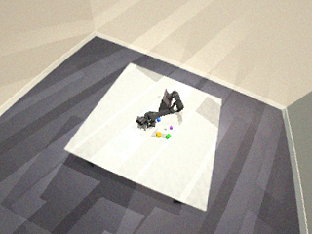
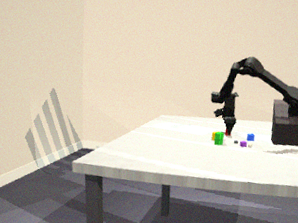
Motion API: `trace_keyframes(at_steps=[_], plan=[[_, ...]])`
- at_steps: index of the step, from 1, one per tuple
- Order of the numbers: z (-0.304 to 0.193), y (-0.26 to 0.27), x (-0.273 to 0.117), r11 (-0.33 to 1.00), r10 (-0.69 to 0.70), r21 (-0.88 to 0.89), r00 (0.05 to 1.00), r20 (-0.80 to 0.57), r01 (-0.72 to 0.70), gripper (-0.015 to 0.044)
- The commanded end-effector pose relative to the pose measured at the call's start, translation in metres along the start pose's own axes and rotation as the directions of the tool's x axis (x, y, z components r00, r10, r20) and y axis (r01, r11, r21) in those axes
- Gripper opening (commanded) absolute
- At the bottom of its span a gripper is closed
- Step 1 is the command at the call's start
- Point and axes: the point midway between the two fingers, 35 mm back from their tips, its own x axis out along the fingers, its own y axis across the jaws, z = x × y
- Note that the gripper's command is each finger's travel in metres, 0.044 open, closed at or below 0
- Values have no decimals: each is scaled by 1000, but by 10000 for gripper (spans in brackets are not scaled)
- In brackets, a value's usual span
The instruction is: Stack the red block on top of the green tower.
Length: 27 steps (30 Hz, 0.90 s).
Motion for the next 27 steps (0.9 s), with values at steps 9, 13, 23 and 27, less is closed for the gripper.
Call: trace_keyframes(at_steps=[9,13,23,27], plan=[[0,1,0,1000,4,6,1000,2,-4,125],[0,1,0,1000,4,6,1000,2,-4,79],[0,0,-17,1000,2,6,1000,2,-2,0],[0,-1,-38,1000,2,6,1000,2,-2,0]])
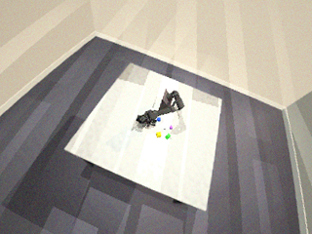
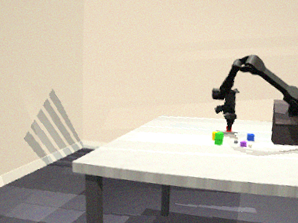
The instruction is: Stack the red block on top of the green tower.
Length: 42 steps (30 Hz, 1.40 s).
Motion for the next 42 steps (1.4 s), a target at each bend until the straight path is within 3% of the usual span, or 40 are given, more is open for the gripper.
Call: trace_keyframes(at_steps=[1,17,27,42], plan=[[2,-1,-22,1000,-8,-10,1000,7,8,0],[2,-1,-95,1000,-11,-10,1000,6,11,0],[3,0,-99,1000,-11,-10,1000,6,11,0],[52,109,-102,999,-33,-5,999,9,33,0]])
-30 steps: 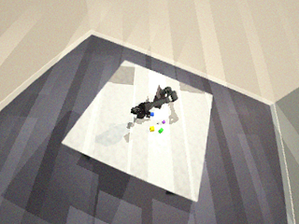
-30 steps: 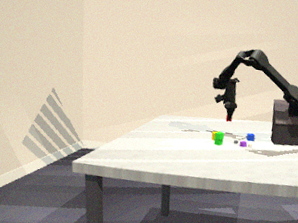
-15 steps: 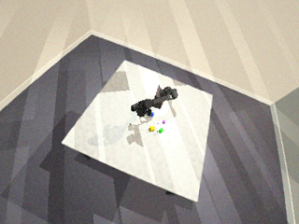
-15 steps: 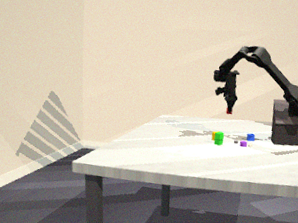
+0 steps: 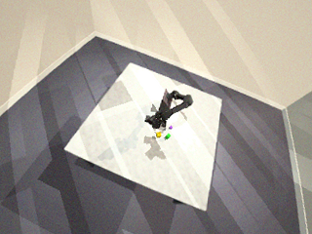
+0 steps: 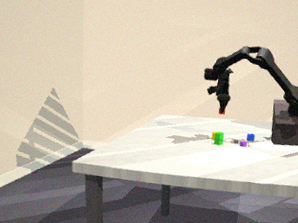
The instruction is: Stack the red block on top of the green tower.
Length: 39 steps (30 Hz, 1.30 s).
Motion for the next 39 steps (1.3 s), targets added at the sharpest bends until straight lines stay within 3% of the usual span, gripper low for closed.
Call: trace_keyframes(at_steps=[1,17,39], plan=[[8,36,1,1000,8,10,1000,-4,-8,0],[16,162,1,999,39,6,999,-6,-39,0],[16,164,44,999,41,5,999,-6,-41,0]])
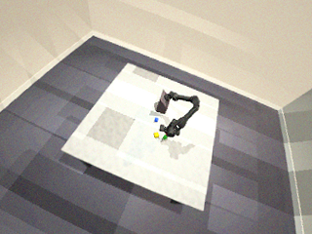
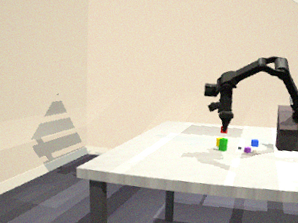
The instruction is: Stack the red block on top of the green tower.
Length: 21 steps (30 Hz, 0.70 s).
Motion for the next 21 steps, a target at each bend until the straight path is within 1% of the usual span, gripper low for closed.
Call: trace_keyframes(at_steps=[1,5,21], plan=[[-2,1,16,1000,5,8,1000,-9,-5,0],[-2,1,29,1000,6,8,1000,-9,-6,0],[-2,1,29,1000,6,8,1000,-9,-6,0]])
